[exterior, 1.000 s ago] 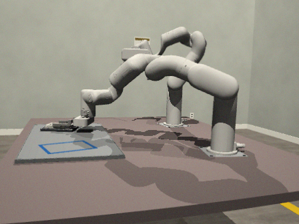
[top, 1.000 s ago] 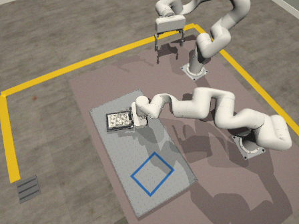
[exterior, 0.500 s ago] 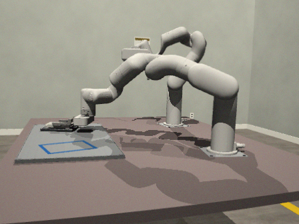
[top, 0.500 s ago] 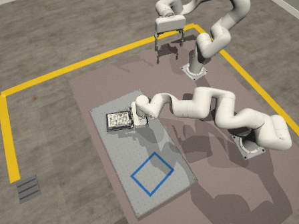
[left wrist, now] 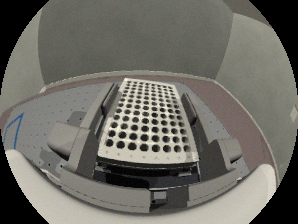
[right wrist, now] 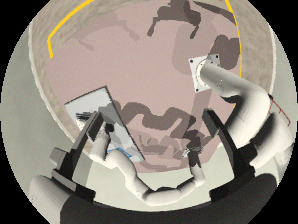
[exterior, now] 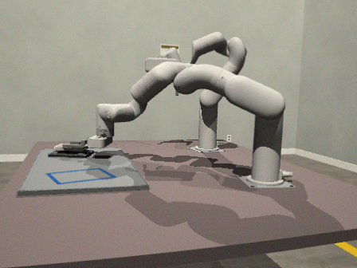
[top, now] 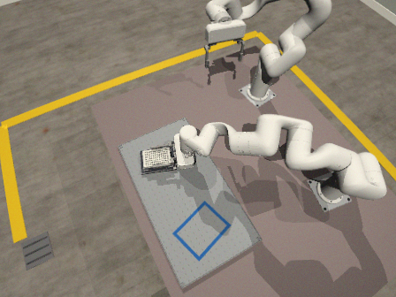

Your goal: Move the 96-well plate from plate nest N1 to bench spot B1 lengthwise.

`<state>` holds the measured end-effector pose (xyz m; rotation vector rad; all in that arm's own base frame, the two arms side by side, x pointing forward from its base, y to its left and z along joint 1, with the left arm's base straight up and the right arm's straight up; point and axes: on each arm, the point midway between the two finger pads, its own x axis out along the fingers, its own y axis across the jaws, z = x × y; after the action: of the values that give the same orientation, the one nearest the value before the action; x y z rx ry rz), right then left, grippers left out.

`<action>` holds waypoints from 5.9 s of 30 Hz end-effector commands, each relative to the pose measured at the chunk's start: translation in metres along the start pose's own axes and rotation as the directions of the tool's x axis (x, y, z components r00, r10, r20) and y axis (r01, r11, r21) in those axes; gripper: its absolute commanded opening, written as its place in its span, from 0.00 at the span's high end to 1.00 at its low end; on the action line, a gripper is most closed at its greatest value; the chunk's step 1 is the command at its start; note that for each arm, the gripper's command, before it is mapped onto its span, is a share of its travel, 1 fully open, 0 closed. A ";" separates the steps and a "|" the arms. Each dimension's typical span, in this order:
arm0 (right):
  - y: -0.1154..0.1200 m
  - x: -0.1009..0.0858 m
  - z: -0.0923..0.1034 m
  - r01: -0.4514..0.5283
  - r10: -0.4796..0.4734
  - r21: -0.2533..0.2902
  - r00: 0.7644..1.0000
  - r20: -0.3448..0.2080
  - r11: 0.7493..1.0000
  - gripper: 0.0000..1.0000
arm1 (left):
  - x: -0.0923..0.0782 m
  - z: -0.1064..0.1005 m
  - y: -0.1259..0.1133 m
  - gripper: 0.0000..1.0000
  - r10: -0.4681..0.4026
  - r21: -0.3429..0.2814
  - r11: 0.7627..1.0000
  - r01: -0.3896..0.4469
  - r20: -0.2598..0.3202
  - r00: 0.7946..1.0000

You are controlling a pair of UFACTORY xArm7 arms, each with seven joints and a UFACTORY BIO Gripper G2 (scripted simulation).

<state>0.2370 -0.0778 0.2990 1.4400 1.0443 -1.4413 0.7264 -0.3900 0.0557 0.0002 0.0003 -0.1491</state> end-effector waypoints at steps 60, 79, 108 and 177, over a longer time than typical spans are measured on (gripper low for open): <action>0.001 -0.001 0.000 -0.003 0.003 0.000 1.000 0.001 1.000 0.00 | 0.001 0.070 0.000 1.00 0.000 -0.003 1.000 0.000 0.005 1.000; 0.001 -0.001 0.000 -0.003 0.003 0.000 1.000 0.001 1.000 0.00 | -0.014 0.069 0.033 1.00 0.359 -0.004 0.933 -0.359 0.004 0.933; 0.001 -0.001 0.000 -0.003 0.003 0.000 1.000 0.001 1.000 0.00 | -0.047 0.066 0.109 1.00 0.594 -0.005 0.805 -0.594 0.003 0.805; 0.001 -0.001 0.000 -0.003 0.003 0.000 1.000 0.001 1.000 0.00 | -0.129 0.059 0.296 1.00 0.593 -0.003 0.805 -0.593 0.004 0.805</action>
<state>0.2370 -0.0778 0.2990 1.4400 1.0443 -1.4413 0.6446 -0.0878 0.1119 0.0012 0.0005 0.4875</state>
